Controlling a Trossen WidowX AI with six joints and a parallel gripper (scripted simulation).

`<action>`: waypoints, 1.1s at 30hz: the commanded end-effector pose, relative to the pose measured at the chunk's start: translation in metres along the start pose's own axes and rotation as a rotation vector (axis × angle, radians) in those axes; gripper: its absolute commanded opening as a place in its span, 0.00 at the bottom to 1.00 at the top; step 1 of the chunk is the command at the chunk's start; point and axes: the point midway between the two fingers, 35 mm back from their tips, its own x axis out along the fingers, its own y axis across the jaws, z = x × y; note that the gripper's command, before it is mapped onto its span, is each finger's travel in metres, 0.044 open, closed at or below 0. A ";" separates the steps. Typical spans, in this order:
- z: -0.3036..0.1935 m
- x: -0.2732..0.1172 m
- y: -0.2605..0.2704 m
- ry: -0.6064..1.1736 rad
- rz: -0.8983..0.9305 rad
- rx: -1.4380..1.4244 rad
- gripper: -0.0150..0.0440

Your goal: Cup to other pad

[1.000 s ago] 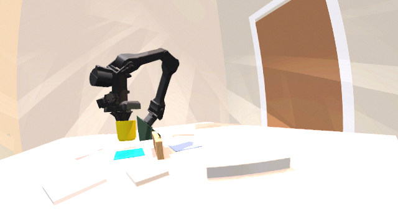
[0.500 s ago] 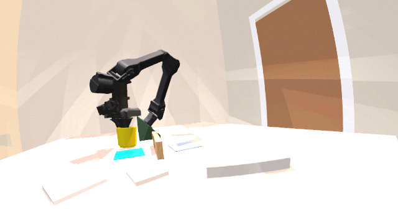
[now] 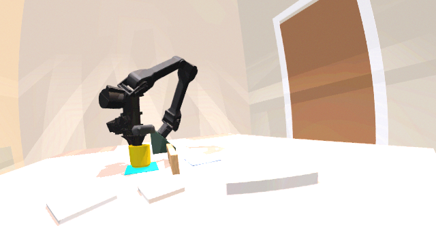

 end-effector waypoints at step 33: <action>0.001 -0.015 0.000 -0.001 0.000 0.002 0.50</action>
